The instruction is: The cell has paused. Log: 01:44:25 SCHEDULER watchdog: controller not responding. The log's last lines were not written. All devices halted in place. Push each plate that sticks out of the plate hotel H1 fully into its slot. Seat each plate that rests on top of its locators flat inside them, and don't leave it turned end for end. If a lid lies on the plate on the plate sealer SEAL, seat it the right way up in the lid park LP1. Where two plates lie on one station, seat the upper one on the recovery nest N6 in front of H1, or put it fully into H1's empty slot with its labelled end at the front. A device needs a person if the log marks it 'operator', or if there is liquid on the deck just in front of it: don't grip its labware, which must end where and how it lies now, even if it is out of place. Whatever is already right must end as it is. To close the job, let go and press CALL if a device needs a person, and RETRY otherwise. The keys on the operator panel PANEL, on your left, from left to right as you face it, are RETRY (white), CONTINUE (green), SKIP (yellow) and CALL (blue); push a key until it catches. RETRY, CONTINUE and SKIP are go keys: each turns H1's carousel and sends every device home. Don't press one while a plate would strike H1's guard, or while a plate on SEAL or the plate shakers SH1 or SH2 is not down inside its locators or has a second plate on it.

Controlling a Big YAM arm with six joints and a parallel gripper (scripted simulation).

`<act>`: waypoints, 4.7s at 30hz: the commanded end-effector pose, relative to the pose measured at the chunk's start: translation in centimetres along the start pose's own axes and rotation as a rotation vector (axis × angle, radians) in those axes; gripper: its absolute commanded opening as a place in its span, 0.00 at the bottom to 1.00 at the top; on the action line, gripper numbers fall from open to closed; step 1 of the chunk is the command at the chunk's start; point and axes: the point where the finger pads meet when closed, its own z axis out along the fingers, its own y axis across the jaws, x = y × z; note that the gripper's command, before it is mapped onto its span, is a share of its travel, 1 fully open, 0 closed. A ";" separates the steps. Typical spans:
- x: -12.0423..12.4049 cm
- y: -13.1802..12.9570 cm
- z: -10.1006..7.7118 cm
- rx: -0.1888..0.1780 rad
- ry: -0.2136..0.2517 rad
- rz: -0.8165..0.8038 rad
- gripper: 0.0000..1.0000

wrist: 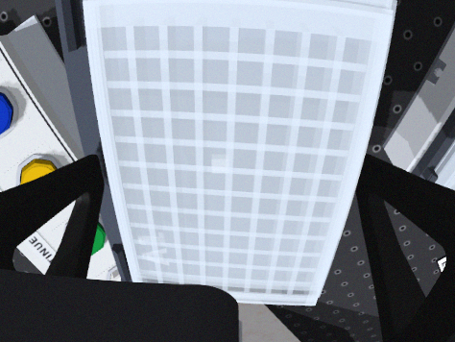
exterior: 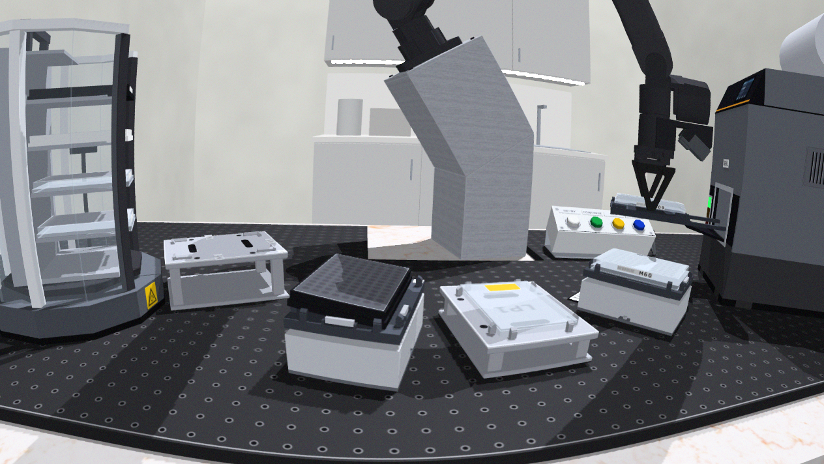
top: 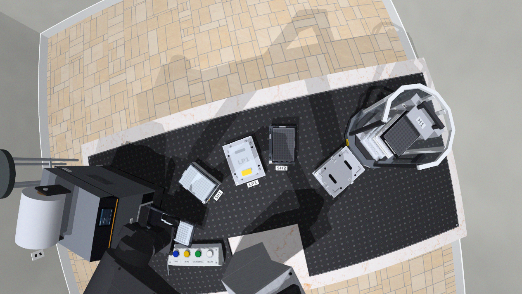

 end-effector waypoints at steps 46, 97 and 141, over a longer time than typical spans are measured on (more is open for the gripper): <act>-1.0 -0.9 -0.8 0.001 -0.023 0.011 0.84; -1.2 0.1 -2.8 0.007 -0.031 0.006 0.84; -1.0 0.1 -3.7 0.006 -0.028 0.004 0.84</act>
